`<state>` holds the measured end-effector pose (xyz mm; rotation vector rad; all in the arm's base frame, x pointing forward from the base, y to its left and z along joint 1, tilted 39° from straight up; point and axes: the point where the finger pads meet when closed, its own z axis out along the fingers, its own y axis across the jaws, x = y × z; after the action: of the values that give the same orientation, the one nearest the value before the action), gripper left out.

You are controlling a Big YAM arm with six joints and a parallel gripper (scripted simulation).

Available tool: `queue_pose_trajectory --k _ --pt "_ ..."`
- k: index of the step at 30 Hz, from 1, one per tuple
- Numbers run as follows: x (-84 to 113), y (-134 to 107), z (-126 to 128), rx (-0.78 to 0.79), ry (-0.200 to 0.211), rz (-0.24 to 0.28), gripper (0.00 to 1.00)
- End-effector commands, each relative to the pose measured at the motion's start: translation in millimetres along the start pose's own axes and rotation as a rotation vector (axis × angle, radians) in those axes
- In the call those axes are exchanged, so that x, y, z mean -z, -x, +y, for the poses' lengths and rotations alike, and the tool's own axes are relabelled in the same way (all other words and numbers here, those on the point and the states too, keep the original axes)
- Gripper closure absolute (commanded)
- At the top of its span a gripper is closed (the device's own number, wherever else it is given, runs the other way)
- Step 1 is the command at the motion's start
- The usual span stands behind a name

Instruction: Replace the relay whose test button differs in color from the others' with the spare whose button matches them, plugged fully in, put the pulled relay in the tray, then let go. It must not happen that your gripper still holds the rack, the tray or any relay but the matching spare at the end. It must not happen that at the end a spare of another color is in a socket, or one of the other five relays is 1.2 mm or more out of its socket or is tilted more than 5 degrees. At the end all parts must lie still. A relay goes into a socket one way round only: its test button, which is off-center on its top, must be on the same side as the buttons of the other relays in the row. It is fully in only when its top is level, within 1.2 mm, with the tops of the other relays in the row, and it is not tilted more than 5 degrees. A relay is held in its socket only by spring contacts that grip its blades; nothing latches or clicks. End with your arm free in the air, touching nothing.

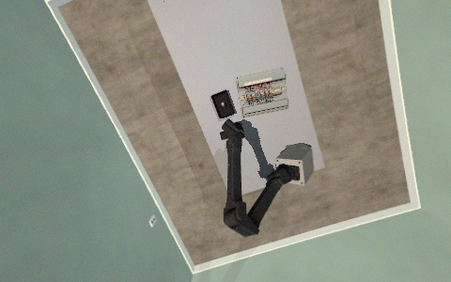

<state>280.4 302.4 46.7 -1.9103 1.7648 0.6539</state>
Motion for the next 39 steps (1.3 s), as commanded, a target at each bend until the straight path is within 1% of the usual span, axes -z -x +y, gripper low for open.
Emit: queue_pose_trajectory --k 1,26,31,39 --pt "14.2 12.5 -21.8 0.026 -0.057 -0.035 0.41" --pt "13.3 9.8 -19.0 0.023 -0.053 -0.033 0.41" --pt "14.2 12.9 -22.3 0.024 -0.055 -0.034 0.41" --pt "13.4 12.3 -22.4 0.015 -0.044 -0.026 0.41"
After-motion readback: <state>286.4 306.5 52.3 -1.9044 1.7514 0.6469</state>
